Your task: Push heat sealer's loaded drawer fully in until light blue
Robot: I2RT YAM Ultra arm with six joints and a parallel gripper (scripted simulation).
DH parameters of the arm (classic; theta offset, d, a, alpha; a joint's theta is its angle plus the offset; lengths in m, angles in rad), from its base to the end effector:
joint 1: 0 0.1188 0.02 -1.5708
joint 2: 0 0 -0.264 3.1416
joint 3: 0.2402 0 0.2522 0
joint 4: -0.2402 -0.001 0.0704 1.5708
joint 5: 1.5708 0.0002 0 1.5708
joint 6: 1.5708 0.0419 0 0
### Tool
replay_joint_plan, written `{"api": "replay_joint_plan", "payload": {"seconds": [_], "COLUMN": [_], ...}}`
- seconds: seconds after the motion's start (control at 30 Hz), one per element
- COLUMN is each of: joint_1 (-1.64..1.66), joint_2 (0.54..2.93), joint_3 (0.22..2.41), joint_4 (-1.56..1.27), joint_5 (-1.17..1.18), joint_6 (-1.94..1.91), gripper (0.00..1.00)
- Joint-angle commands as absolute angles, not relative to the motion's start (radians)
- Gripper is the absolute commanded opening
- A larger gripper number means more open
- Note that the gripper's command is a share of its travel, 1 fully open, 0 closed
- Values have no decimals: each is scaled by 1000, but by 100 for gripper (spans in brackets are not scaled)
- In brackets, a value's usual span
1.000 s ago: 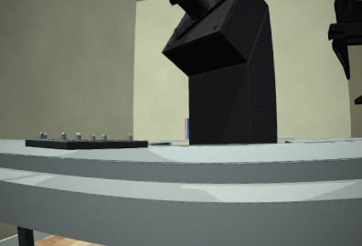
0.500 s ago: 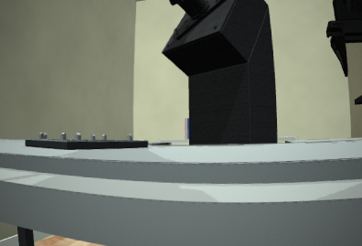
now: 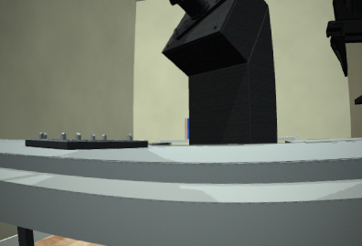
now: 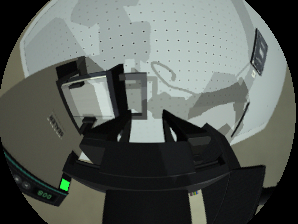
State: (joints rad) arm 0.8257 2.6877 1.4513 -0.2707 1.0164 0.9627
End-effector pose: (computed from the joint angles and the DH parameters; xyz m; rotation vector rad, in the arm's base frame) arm 0.2967 0.2705 -0.0694 0.1906 2.2045 -0.7166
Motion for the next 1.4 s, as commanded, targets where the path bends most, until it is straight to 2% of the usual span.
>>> {"api": "replay_joint_plan", "payload": {"seconds": [0.0,0.3,0.33,0.67,1.1,1.2,1.37], "joint_1": [864,864,856,753,750,681,642], "joint_2": [2677,2677,2634,2421,2444,2384,2407], "joint_3": [1475,1475,1376,970,916,794,732], "joint_4": [-286,-286,-188,360,536,661,771], "joint_5": [1030,1030,997,778,713,616,512], "joint_6": [968,968,915,586,504,429,368], "gripper": [45,45,30,30,30,30,30]}}
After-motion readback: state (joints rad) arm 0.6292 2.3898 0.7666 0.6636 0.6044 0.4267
